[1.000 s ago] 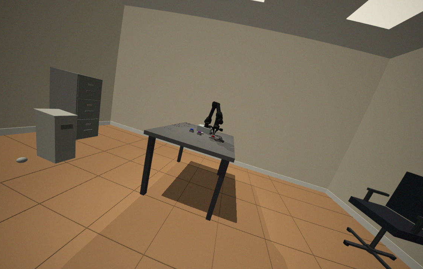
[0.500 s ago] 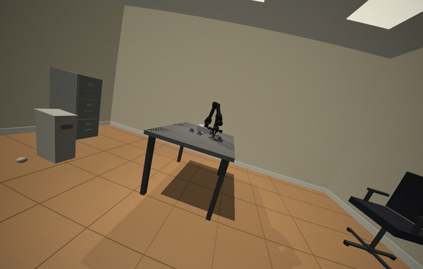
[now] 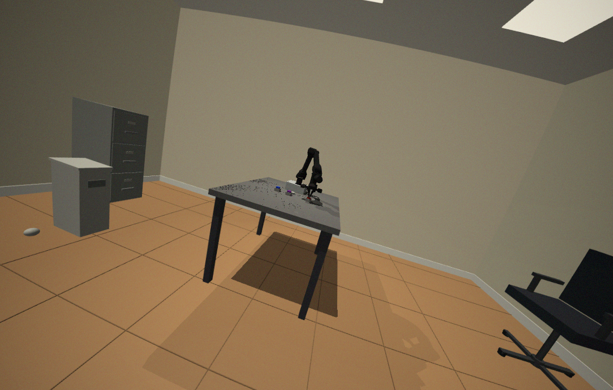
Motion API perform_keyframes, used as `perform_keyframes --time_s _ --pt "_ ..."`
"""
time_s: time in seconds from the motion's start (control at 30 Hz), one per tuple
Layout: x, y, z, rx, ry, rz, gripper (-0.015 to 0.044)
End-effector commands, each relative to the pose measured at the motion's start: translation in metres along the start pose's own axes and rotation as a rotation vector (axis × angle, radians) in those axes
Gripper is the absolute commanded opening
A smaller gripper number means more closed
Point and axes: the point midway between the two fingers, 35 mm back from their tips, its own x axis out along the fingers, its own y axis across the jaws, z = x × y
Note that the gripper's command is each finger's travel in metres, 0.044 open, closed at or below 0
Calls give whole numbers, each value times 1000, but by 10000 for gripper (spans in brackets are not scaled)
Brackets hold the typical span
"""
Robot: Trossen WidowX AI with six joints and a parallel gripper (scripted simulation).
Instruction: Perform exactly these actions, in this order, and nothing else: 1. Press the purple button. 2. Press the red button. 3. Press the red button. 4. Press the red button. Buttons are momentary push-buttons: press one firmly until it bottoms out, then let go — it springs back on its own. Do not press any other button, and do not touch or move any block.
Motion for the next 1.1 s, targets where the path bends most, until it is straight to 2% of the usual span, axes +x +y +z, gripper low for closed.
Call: perform_keyframes --time_s 0.0,0.07,0.17,1.07 --pt "2 -1 -1 5 7 -3 20" --pt "-4 0 0 1 1 0 20" --pt "-33 0 -1 5 7 -3 20" --pt "1 -1 -1 5 7 -3 20"
